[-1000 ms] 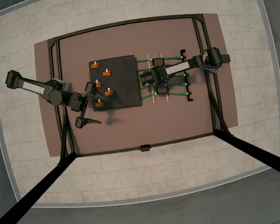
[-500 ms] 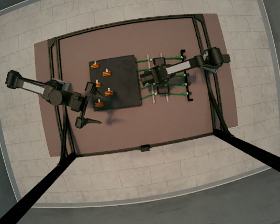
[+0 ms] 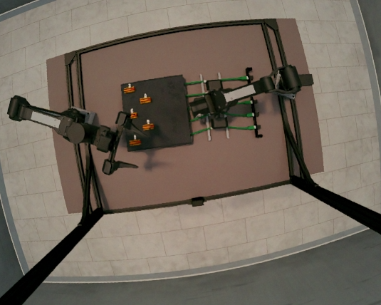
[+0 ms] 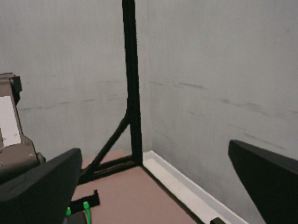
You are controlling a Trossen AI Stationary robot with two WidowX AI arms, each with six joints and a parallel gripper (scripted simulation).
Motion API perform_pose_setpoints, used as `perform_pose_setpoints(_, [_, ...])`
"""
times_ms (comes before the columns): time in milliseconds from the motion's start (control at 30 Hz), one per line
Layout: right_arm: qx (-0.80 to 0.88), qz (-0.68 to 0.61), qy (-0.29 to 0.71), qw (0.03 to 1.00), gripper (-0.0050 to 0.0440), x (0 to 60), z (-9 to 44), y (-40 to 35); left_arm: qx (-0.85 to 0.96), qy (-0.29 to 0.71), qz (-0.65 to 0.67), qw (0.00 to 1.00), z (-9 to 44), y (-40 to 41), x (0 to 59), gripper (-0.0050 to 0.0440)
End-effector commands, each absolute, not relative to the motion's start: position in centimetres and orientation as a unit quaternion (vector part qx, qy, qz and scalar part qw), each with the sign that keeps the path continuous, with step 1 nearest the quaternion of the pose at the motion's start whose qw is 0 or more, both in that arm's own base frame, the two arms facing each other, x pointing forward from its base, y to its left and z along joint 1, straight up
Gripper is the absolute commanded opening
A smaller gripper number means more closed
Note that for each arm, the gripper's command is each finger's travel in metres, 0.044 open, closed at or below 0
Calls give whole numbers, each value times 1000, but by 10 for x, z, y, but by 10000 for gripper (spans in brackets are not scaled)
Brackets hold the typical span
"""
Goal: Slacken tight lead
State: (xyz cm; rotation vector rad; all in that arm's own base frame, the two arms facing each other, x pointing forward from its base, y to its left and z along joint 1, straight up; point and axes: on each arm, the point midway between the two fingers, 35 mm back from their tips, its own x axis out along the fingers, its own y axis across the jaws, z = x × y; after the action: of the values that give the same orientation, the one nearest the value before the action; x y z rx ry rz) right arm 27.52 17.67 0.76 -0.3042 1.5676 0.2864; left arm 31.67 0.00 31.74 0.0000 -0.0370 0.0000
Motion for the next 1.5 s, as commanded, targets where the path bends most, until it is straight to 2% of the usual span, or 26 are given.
perform_pose_setpoints(0, [-139,125,709,680,-50,270,-1,173,0,-25,0,1000,323,0,316,440])
perform_pose_setpoints(867, [-133,131,694,696,-50,270,-1,173,0,-25,0,1000,323,0,316,440])
perform_pose_setpoints(900, [-130,134,684,705,209,278,43,178,0,-25,0,1000,323,0,316,440])
perform_pose_setpoints(1433, [-130,134,684,705,209,278,43,178,0,-25,0,1000,323,0,316,440])
perform_pose_setpoints(1467, [-134,134,694,694,209,296,43,130,0,-25,0,1000,323,0,316,440])
